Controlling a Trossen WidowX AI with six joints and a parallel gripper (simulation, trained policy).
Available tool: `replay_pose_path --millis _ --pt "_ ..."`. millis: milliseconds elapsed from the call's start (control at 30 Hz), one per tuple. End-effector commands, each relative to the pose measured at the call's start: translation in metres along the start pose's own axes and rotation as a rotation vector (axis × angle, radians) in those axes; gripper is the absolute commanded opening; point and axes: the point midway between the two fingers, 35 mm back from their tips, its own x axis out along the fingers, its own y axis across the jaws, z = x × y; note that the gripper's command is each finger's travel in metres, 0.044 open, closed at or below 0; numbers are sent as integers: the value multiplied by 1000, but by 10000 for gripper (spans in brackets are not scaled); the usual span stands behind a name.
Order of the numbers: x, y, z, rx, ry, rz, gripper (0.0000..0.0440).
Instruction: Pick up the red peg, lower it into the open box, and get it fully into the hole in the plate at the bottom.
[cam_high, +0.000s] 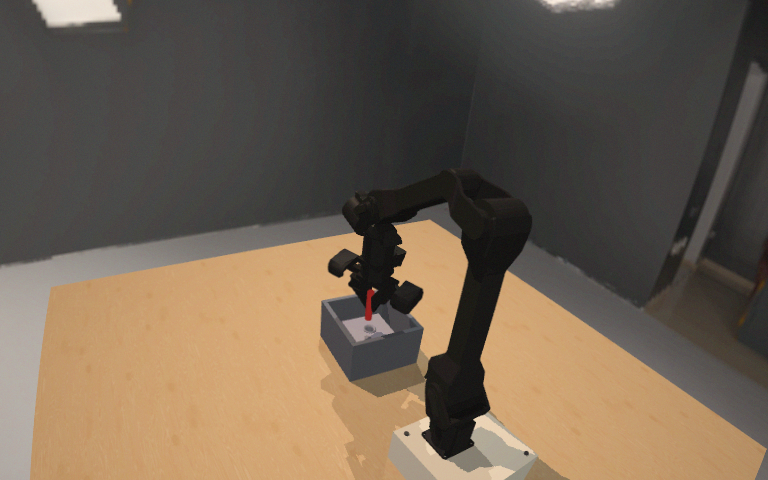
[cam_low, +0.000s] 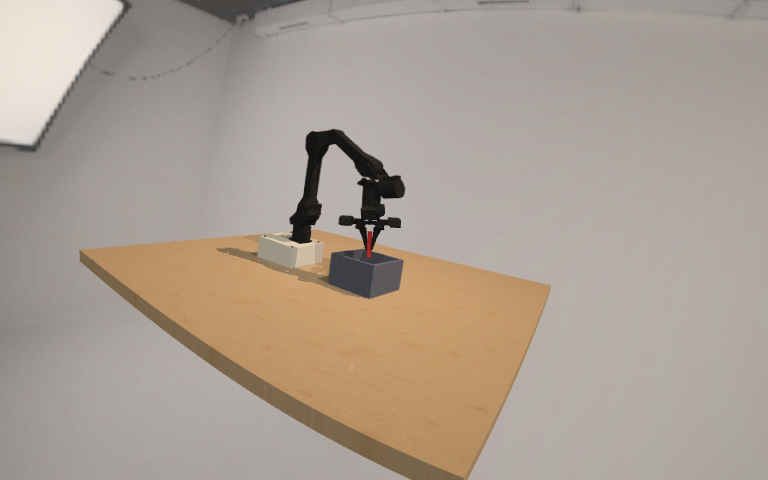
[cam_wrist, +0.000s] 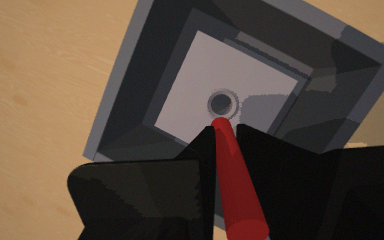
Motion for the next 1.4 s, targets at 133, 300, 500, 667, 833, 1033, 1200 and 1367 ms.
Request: replay_pose_path --millis 133,300,500,667,833,1033,1200,1367 --pt "20 1 7 8 33 -15 8" --pt "36 -2 7 -4 52 -42 35" --pt "48 -5 8 -42 70 -77 157" --pt "51 3 17 -56 68 -76 215" --pt "52 12 30 -72 59 -66 335" --pt "52 23 47 -82 36 -50 440" --pt "50 30 63 -72 1 -27 440" --pt "47 36 78 -62 -33 -9 440"
